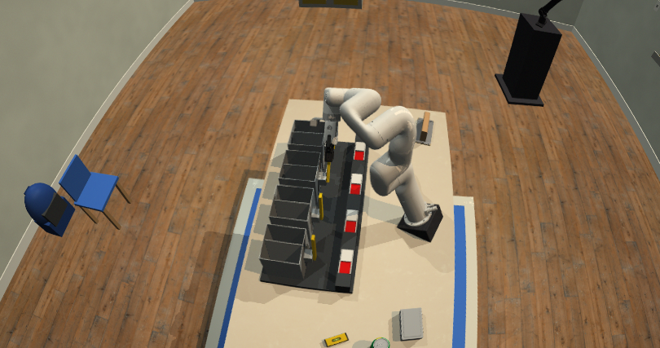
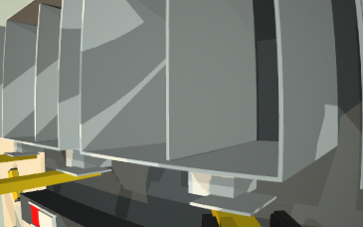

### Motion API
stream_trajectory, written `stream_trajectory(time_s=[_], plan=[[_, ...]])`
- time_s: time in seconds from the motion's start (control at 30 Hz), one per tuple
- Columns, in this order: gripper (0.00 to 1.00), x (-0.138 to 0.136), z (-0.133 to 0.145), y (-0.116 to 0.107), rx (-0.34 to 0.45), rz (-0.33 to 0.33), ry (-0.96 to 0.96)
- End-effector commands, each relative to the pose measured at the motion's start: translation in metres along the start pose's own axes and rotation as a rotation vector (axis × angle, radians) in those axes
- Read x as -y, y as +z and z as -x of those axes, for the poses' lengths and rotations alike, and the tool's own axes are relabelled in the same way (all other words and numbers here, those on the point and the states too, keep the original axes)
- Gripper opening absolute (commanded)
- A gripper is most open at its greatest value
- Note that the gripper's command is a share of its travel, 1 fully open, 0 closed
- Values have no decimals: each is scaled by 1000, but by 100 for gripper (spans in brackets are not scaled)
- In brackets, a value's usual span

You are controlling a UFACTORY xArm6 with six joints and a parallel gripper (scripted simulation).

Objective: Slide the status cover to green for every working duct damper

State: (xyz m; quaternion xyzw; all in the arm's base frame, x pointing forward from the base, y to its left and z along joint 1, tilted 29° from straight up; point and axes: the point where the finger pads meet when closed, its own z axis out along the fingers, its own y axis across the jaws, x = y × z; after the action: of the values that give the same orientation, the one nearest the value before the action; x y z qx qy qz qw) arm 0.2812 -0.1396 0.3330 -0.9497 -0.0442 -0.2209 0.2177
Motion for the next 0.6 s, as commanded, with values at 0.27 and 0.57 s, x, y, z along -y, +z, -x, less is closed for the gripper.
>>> stream_trajectory(time_s=[0.27,0.57], plan=[[39,0,-1,-1,-1,2,-2],[39,0,-1,-3,-1,2,-2]])
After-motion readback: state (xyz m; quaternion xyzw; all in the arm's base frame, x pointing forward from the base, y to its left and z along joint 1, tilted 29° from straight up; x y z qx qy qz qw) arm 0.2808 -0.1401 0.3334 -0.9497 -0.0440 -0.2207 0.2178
